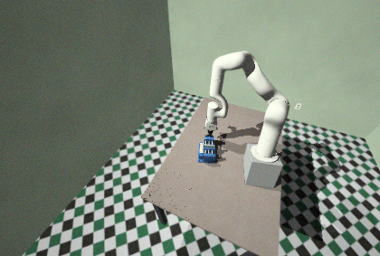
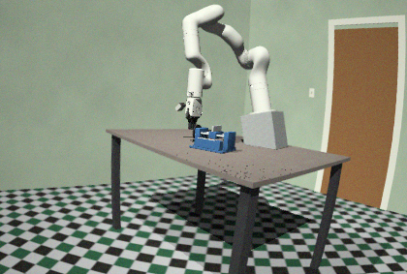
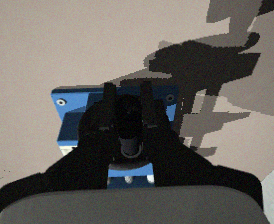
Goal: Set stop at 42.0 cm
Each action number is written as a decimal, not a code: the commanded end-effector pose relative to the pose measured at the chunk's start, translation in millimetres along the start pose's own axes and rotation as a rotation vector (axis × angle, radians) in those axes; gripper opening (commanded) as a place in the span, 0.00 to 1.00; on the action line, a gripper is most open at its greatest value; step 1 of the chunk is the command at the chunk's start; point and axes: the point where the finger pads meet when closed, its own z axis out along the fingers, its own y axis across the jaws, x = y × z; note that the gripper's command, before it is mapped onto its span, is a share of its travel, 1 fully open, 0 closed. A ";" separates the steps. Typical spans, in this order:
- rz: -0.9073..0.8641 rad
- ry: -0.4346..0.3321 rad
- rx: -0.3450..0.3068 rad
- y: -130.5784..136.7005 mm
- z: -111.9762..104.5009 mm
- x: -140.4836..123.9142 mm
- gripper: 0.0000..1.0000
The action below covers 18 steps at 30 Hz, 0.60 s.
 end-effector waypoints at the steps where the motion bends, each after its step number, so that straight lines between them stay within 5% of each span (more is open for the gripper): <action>1: 0.000 0.000 0.000 -3.9 -0.7 0.3 0.06; 18: 0.000 0.000 0.000 -23.3 5.7 0.3 0.06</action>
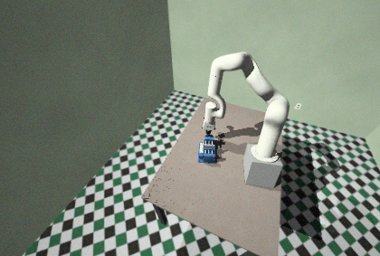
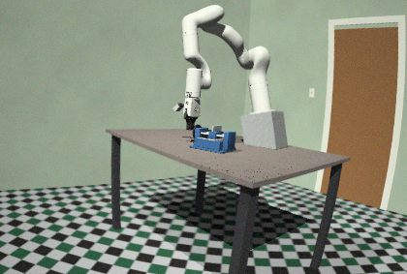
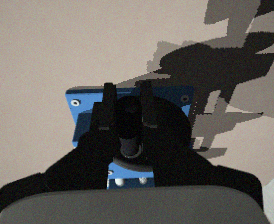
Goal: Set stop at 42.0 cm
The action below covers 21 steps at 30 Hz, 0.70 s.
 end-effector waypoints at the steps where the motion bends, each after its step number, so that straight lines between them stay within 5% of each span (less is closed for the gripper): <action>1: 0.000 0.000 -0.002 -8.2 5.6 0.2 0.06; 21: 0.000 0.000 -0.002 -12.5 37.4 0.3 0.06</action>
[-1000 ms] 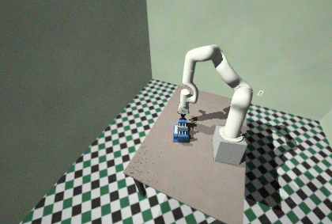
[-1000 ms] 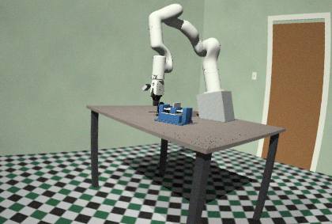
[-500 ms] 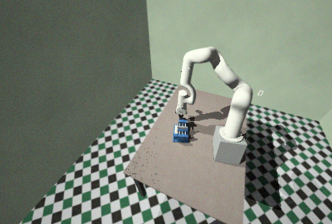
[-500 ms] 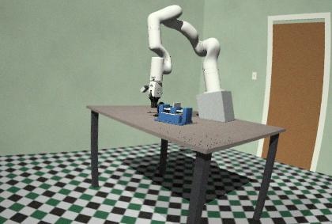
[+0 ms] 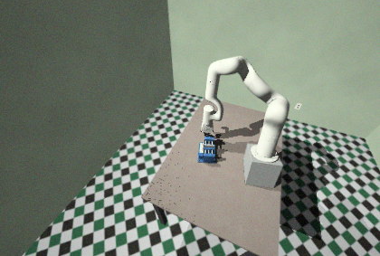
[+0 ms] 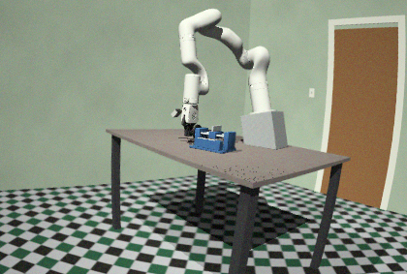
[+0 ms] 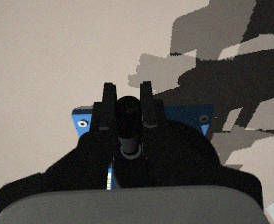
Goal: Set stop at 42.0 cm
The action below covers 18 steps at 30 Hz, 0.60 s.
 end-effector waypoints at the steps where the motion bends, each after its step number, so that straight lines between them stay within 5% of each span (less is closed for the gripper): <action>1: 0.000 0.001 0.002 2.0 5.0 0.3 0.06; 18: 0.000 0.001 0.002 16.1 16.7 0.3 0.06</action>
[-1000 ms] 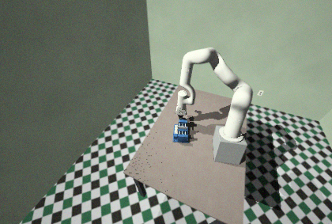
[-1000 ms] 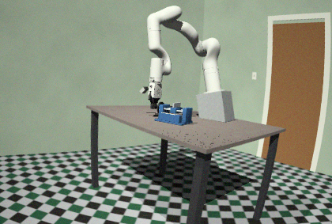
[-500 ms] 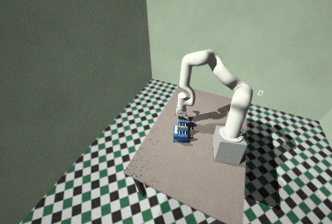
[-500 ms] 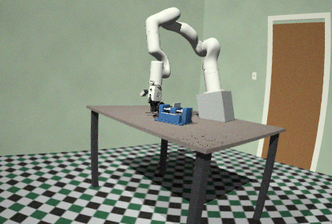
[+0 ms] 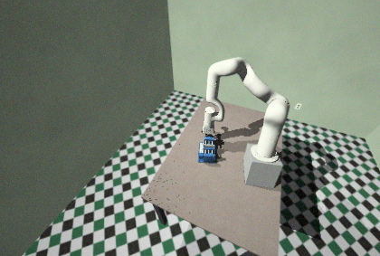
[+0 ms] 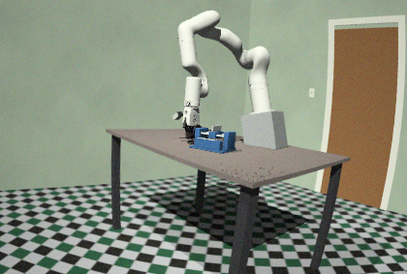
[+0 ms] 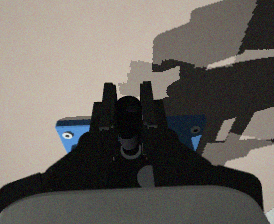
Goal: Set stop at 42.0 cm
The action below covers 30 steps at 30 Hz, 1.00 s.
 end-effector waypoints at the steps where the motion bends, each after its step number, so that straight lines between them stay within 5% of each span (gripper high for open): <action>1: 0.000 0.001 0.004 4.7 2.1 0.3 0.06; 14: 0.000 0.001 0.004 24.8 0.5 0.3 0.06; 30: 0.000 0.001 0.004 37.6 -35.2 0.2 0.06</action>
